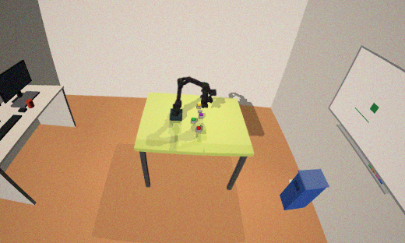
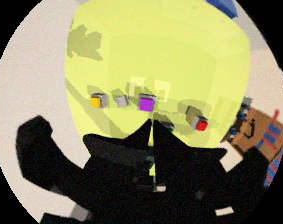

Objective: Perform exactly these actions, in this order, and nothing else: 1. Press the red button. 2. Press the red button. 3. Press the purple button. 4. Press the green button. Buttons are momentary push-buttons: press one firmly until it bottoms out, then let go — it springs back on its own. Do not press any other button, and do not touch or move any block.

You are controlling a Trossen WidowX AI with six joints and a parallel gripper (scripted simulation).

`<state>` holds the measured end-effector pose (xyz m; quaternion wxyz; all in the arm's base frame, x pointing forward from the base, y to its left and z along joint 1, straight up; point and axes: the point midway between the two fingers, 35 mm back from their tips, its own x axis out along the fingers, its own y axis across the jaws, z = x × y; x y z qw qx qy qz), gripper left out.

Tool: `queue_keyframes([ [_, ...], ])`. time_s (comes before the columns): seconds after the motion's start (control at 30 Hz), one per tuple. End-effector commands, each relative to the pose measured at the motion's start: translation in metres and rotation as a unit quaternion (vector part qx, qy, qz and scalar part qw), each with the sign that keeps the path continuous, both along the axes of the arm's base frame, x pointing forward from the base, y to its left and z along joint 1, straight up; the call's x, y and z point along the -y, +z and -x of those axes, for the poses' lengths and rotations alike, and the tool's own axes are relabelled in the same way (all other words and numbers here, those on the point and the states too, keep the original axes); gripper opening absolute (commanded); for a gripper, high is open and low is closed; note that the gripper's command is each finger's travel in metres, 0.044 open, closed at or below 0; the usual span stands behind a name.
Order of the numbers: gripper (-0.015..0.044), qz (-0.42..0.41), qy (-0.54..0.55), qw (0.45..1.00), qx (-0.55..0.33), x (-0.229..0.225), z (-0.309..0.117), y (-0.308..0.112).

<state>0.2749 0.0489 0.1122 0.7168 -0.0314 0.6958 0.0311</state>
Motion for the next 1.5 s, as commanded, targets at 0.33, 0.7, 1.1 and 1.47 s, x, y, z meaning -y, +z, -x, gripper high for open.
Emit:
queue_keyframes([
  [0.33, 0.002, -0.001, -0.01, 1.0, -0.001, -0.011, 0.004, -0.062],
  [0.7, 0.002, -0.001, -0.01, 1.0, -0.001, -0.012, 0.003, -0.074],
  [1.1, 0.002, -0.001, -0.01, 1.0, -0.002, -0.011, 0.003, -0.093],
  [1.47, 0.002, -0.001, -0.01, 1.0, -0.002, -0.011, 0.003, -0.094],
])
